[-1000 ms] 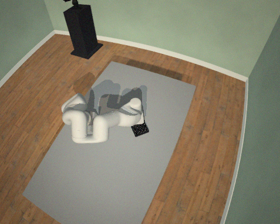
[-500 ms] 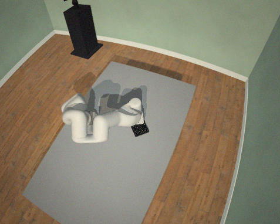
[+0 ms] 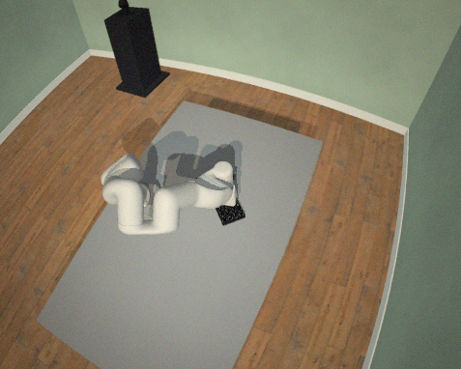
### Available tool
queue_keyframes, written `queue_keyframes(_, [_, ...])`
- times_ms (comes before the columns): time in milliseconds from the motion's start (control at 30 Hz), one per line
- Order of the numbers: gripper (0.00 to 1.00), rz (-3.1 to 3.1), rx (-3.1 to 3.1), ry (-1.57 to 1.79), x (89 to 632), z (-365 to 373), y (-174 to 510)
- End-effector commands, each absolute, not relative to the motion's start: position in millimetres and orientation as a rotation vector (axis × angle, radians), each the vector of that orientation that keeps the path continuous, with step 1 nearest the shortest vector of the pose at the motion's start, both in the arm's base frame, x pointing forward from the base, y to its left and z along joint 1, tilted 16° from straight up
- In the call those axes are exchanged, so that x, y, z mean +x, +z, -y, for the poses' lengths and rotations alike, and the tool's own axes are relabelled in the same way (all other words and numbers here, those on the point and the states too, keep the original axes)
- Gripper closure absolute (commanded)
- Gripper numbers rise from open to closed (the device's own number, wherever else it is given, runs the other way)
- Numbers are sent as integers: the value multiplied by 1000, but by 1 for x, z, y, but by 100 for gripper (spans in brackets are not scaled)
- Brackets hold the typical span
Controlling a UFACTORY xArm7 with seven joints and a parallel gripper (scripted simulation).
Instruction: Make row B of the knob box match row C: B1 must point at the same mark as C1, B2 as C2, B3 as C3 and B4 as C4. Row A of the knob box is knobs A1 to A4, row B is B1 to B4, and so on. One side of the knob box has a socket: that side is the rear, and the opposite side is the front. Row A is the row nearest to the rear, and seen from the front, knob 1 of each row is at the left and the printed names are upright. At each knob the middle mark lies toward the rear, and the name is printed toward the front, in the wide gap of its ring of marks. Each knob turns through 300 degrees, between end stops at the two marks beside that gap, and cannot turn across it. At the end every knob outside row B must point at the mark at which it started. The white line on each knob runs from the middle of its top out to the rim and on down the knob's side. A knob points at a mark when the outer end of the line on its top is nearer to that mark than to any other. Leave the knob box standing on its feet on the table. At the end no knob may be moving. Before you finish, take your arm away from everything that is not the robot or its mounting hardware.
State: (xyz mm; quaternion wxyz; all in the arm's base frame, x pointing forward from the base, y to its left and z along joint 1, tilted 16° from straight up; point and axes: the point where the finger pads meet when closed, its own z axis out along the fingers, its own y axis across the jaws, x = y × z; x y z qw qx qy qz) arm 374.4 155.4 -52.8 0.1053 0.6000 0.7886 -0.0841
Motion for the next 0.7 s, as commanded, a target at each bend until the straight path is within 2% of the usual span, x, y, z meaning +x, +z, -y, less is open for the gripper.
queue_keyframes(0, [92,-2217,1884,-223,375,-157,-52])
queue_keyframes(667, [92,-1750,2296,-146,375,-157,-52])
